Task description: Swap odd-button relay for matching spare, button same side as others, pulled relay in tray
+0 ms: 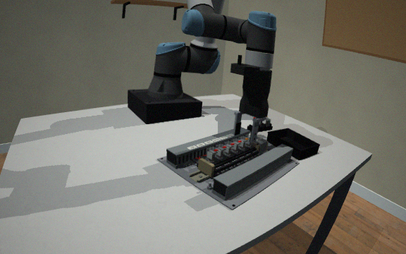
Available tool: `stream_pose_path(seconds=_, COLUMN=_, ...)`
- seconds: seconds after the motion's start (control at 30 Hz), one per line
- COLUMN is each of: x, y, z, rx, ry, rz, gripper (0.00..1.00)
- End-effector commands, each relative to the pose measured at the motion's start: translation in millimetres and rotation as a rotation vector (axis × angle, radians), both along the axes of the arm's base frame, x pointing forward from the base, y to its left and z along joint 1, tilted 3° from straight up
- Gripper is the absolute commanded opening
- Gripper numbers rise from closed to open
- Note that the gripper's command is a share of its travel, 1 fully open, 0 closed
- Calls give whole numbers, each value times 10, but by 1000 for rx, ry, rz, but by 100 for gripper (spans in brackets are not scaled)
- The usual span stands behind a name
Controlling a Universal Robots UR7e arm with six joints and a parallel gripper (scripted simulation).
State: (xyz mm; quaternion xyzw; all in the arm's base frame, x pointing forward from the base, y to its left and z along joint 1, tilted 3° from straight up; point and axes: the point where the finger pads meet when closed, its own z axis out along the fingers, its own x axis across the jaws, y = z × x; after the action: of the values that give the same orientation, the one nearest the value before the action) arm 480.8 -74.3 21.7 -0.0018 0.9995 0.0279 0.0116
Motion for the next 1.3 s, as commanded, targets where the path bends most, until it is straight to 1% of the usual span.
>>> stream_pose_path(seconds=0.0, x=3, y=-2, z=22, rx=-1, ry=-2, rz=0, gripper=100)
stream_pose_path(seconds=1.27, x=1, y=-3, z=58, rx=-1, ry=-2, rz=0, gripper=100)
